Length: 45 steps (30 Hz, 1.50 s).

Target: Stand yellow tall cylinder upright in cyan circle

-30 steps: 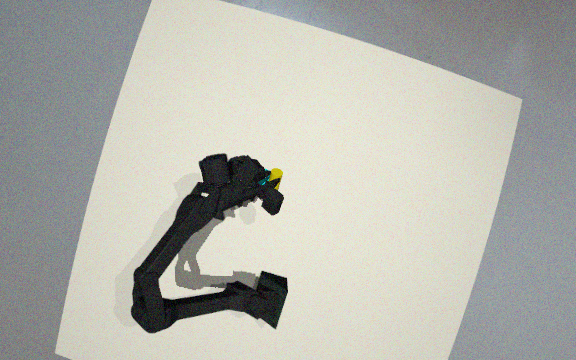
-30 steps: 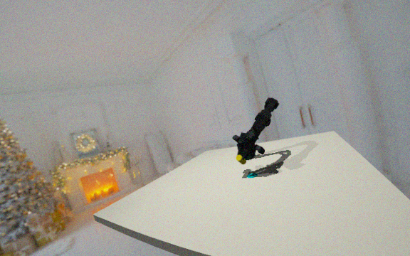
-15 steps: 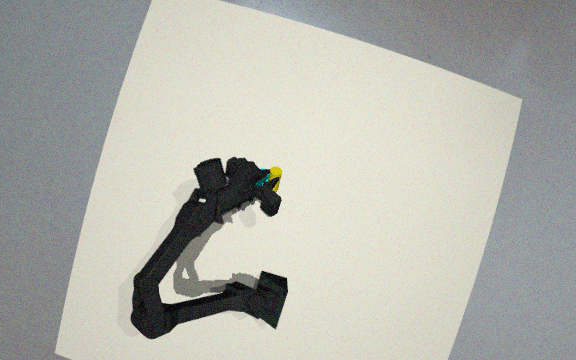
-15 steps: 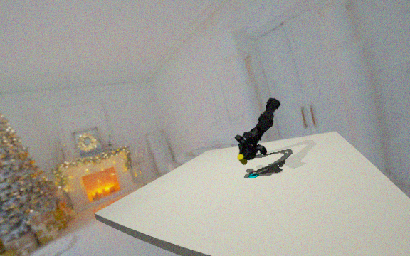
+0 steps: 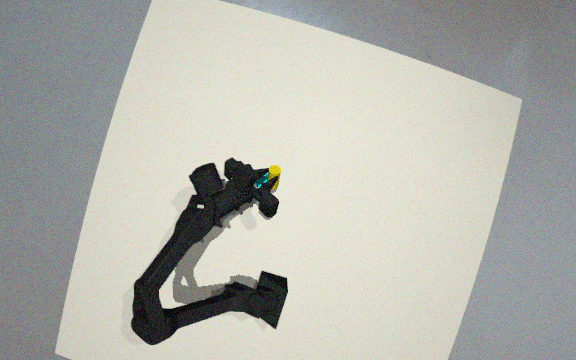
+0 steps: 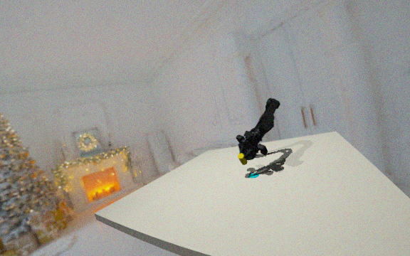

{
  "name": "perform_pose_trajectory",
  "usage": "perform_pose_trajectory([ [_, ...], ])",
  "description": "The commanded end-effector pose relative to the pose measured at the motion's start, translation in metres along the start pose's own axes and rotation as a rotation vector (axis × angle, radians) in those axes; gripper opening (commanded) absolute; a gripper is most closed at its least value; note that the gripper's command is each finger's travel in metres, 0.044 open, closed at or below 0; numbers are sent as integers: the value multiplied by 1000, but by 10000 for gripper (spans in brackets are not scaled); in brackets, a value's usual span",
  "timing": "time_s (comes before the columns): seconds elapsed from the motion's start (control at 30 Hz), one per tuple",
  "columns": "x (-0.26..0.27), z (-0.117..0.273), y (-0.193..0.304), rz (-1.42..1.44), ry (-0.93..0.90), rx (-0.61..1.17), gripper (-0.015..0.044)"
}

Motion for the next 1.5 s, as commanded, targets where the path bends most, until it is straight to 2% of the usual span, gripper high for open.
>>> perform_pose_trajectory([
  [0.0,0,1,2,-13,1,-30,105],
  [1.47,2,20,7,-161,-61,-316,105],
])
Point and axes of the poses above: the point midway between the two fingers, 35 mm back from their tips, its own z axis back along the fingers, its own x axis across the jaws, y = z × x, the point moved 3 cm from there along z, back along the fingers, and after that the axes turned 1 degree about z, right-handed, at the moved point
